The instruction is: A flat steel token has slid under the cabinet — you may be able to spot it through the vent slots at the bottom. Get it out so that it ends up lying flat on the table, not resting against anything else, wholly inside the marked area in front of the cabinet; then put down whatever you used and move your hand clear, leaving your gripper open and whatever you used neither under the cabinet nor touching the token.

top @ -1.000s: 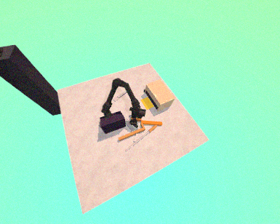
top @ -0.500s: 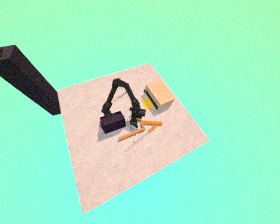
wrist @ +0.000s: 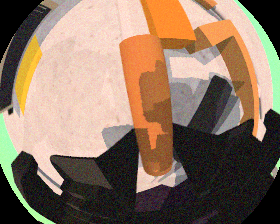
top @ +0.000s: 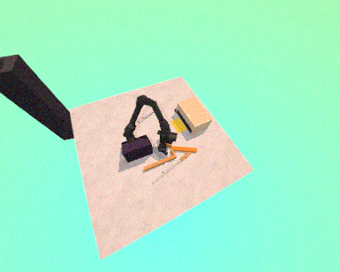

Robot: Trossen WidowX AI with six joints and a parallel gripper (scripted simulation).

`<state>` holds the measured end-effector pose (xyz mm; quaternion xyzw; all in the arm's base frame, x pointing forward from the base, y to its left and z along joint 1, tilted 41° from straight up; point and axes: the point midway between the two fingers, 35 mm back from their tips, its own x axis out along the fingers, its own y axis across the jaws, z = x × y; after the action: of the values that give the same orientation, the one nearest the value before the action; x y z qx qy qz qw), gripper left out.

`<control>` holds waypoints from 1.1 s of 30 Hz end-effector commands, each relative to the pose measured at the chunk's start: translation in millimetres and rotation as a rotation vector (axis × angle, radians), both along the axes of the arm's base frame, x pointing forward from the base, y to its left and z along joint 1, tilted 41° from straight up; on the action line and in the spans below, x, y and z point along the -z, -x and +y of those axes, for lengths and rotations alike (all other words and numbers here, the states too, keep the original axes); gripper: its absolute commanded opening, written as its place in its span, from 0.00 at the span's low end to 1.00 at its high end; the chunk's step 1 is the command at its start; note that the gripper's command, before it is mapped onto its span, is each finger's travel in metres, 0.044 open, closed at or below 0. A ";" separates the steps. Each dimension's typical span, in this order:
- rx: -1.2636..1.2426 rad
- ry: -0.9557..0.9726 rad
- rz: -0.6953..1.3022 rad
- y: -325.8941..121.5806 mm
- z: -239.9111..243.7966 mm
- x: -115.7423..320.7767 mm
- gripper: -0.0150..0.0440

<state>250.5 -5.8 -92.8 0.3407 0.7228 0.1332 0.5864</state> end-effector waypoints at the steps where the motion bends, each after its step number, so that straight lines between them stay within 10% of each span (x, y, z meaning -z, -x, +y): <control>1: -0.001 0.000 0.001 0.2 -0.1 -0.3 0.25; 33: -0.005 0.000 -0.001 -2.3 17.7 -18.5 0.25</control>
<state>251.9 8.2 -79.1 0.3397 0.7255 0.1306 0.5841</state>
